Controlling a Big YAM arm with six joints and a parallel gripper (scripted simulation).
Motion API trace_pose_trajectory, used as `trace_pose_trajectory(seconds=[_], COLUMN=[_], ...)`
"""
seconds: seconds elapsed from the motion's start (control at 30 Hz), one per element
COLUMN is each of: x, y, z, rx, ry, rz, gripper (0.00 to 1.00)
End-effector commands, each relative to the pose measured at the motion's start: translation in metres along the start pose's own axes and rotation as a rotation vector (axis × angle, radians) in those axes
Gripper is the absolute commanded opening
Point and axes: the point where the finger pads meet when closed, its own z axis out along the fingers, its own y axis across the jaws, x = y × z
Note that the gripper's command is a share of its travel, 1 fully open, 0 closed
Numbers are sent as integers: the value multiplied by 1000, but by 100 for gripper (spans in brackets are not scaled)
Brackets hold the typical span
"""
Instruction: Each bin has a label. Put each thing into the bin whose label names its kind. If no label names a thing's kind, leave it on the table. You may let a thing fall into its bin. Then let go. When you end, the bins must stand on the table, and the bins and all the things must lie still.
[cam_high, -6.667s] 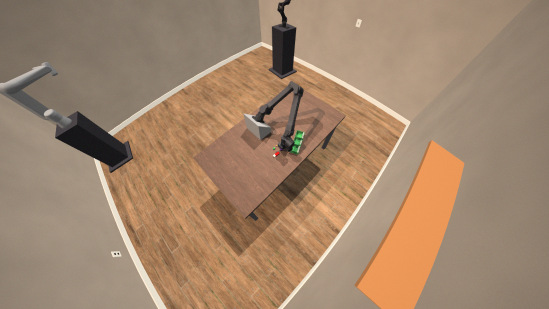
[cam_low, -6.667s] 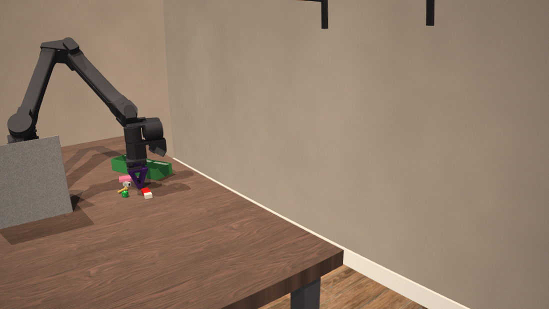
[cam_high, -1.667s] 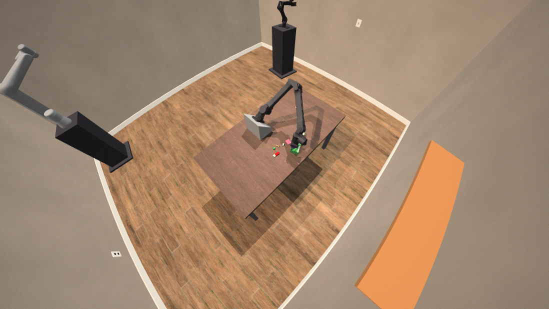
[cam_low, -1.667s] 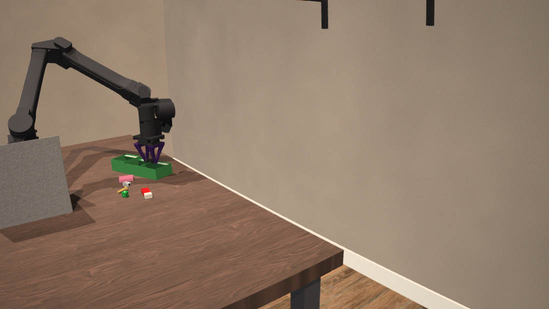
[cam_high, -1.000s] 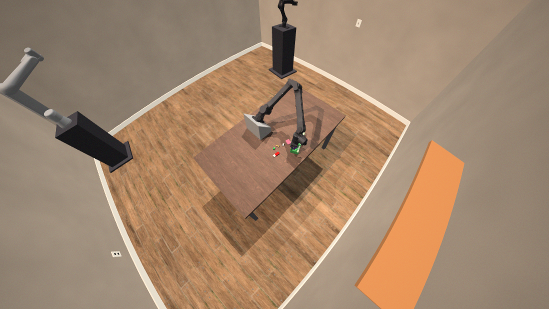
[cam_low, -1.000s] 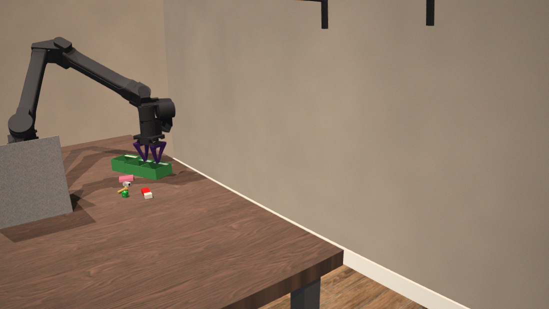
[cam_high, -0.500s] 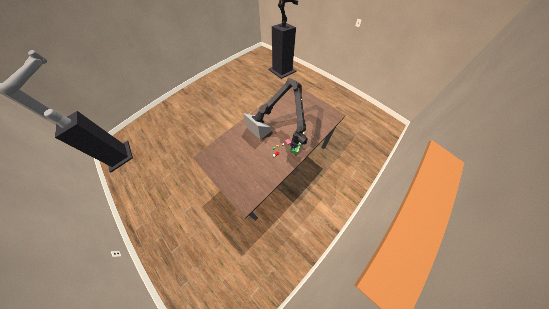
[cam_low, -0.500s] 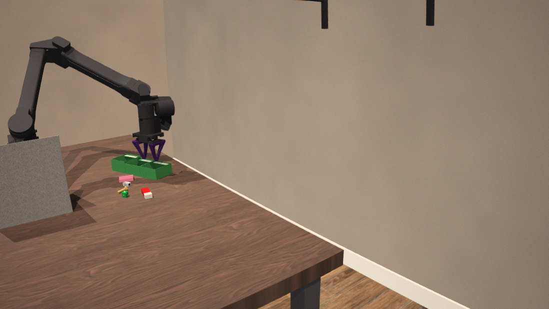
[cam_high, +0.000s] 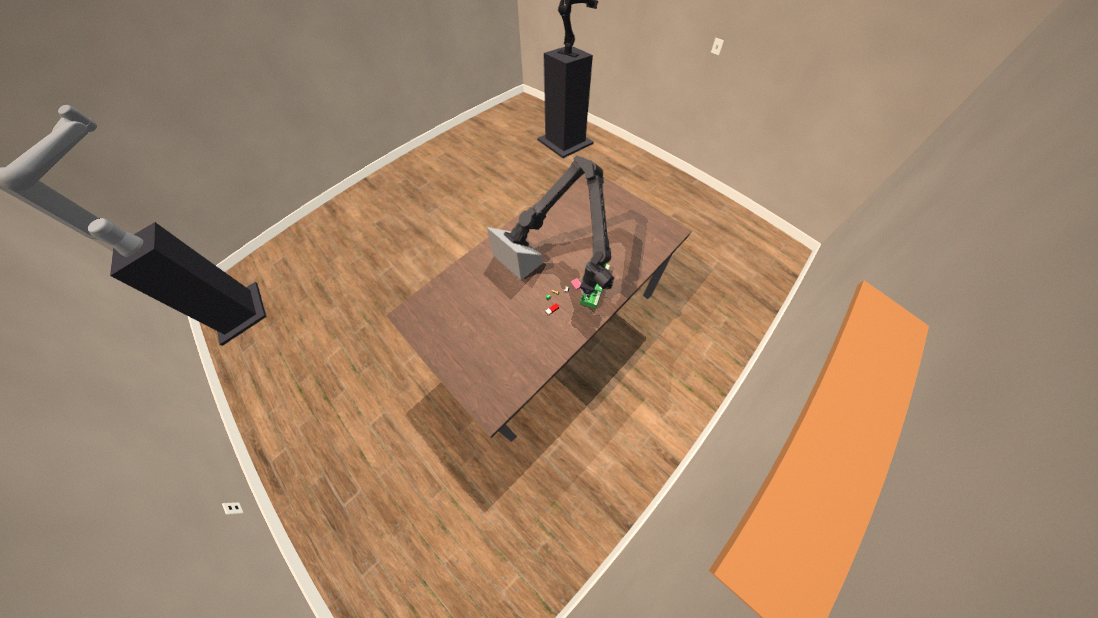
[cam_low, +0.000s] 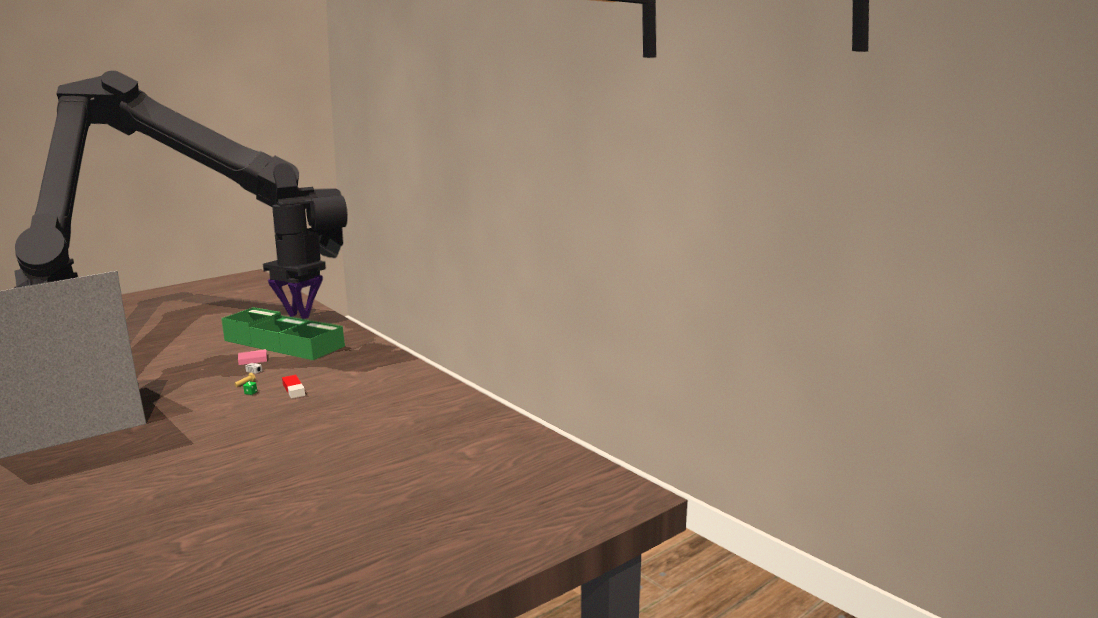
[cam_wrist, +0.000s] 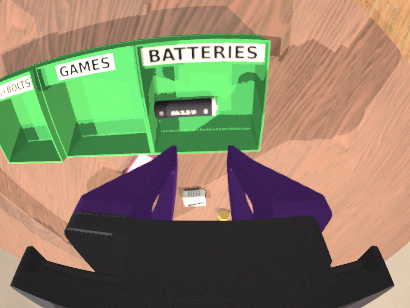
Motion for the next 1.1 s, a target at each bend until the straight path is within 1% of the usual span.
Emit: trace_pose_trajectory(seconds=[0.0, 0.07, 0.27, 0.37, 0.43, 0.47, 0.53, 0.6, 0.73, 0.77, 0.8, 0.87, 0.93, 1.0, 1.03, 1.07], x=[21, 41, 83, 113, 113, 114, 130, 153, 185, 189, 182, 181, 175, 175, 175, 174], y=[-20, -27, -39, -50, -50, -49, -55, -62, -72, -73, -72, -72, -66, -66, -67, -68], z=[-15, -11, -20, -13, -13, -22, -22, -15, -16, -16, -23, -24, -16, -16, -16, -16], rx=[19, 10, 6, 0, 0, 5, 2, -3, 0, -1, 0, -8, -9, -9, -7, -4], ry=[-30, -16, -12, -3, -3, -15, -10, 2, 11, 16, 11, 12, 13, 13, 4, 1], rz=[154, 208, 409, 514, 514, 604, 670, 729, 852, 888, 926, 1009, 1082, 1082, 1158, 1186], gripper=[29, 29, 29, 29, 29, 29, 29, 29, 29, 29, 29, 29, 29, 29, 29, 29])
